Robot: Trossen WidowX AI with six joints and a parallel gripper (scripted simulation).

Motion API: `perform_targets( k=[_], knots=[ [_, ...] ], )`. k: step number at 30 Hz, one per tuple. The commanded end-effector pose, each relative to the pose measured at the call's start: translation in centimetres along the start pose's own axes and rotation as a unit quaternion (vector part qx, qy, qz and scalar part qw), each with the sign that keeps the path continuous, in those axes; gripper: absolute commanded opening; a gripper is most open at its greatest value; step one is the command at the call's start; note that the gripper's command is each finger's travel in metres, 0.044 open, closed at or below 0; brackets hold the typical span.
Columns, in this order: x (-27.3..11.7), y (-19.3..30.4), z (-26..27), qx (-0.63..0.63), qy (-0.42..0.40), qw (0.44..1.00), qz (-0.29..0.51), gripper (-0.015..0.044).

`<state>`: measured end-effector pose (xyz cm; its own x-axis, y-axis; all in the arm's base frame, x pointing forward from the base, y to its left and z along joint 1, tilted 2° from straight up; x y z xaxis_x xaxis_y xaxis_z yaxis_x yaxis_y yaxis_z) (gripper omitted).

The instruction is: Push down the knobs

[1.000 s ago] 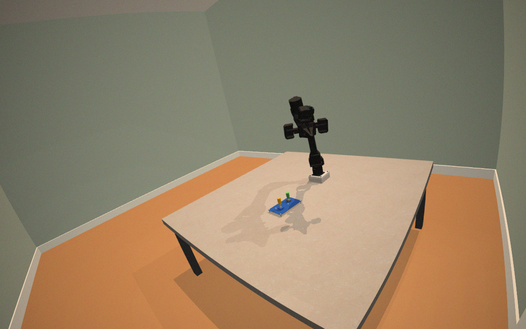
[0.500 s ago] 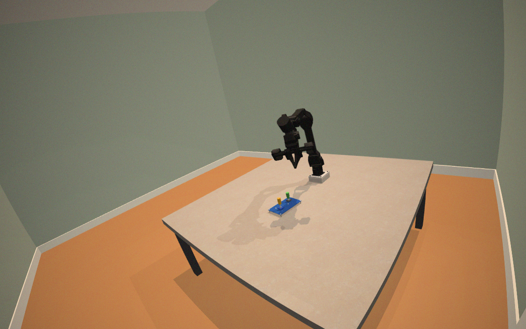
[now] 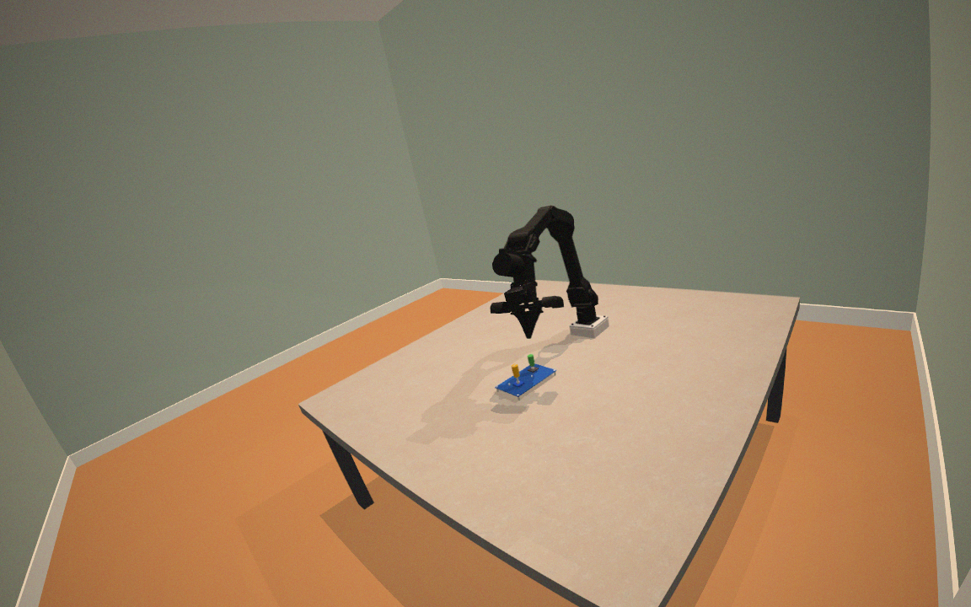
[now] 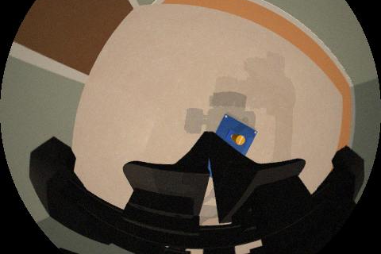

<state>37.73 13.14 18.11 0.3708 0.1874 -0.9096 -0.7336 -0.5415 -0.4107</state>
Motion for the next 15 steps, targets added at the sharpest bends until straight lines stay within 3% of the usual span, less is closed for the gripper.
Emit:
perform_targets(
  k=[1, 10, 15],
  knots=[
    [1.0, 3.4, -1.4, 0.029, 0.007, 0.997, 0.069, 0.0],
    [1.5, 10.1, -3.4, 0.081, 0.008, 0.976, 0.203, 0.0],
    [1.4, 10.6, -3.5, 0.084, 0.008, 0.974, 0.212, 0.0]
  ],
)
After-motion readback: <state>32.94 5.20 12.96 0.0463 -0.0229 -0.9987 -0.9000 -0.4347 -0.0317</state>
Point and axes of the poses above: the point midway between the two fingers, 35 mm back from their tips, its own x axis out along the fingers, its own z axis across the jaws, y = z × x, the point moved 1 cm from there along -x, back along the fingers, and after that the axes turned 10 degrees about -x, right-handed, at the moved point
